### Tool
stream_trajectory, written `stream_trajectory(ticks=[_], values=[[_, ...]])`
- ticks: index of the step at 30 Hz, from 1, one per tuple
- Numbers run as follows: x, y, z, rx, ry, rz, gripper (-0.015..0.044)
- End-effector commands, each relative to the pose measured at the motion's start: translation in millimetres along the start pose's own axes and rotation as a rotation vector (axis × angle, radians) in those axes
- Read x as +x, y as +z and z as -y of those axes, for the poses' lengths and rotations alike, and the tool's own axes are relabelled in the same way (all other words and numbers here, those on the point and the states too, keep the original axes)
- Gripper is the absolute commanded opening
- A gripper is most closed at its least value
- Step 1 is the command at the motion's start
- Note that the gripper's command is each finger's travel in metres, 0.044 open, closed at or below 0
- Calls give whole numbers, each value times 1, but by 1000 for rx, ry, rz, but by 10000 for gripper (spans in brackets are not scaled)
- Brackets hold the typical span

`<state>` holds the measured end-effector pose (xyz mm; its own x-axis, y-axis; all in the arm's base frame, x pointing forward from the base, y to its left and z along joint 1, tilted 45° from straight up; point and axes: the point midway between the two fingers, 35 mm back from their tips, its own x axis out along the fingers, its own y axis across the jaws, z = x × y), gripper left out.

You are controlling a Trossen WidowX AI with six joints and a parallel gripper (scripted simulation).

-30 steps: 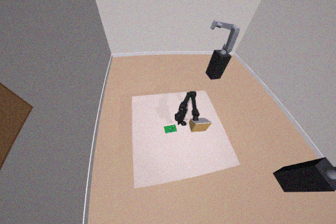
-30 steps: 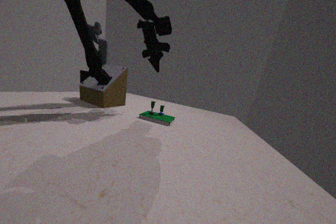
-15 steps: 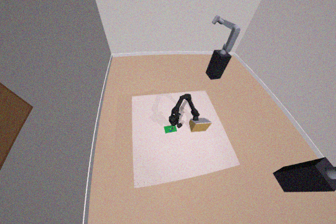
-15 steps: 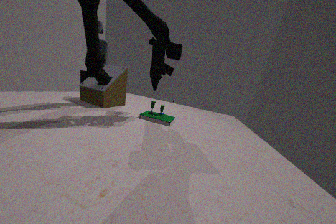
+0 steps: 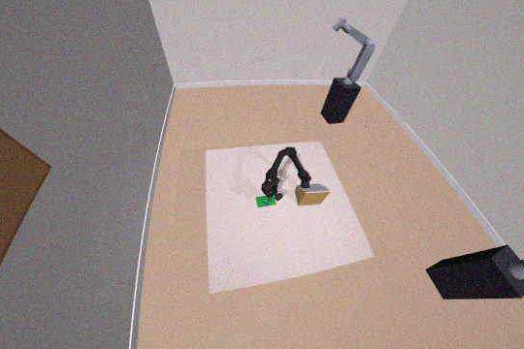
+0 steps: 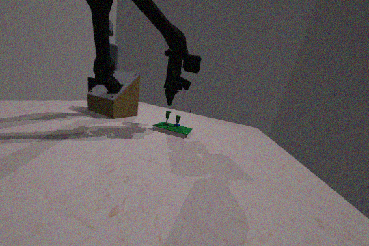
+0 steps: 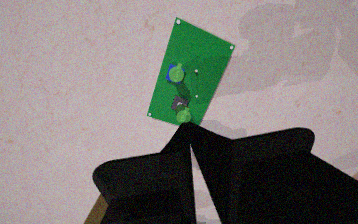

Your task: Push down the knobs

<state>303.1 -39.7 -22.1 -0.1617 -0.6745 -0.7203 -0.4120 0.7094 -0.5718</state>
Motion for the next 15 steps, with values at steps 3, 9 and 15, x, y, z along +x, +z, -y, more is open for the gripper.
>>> stream_trajectory(ticks=[3,9,15], values=[[7,-1,0,-7,-5,-3,0],[17,-1,0,-7,-6,-3,0],[22,-1,0,-7,-6,-4,0]])
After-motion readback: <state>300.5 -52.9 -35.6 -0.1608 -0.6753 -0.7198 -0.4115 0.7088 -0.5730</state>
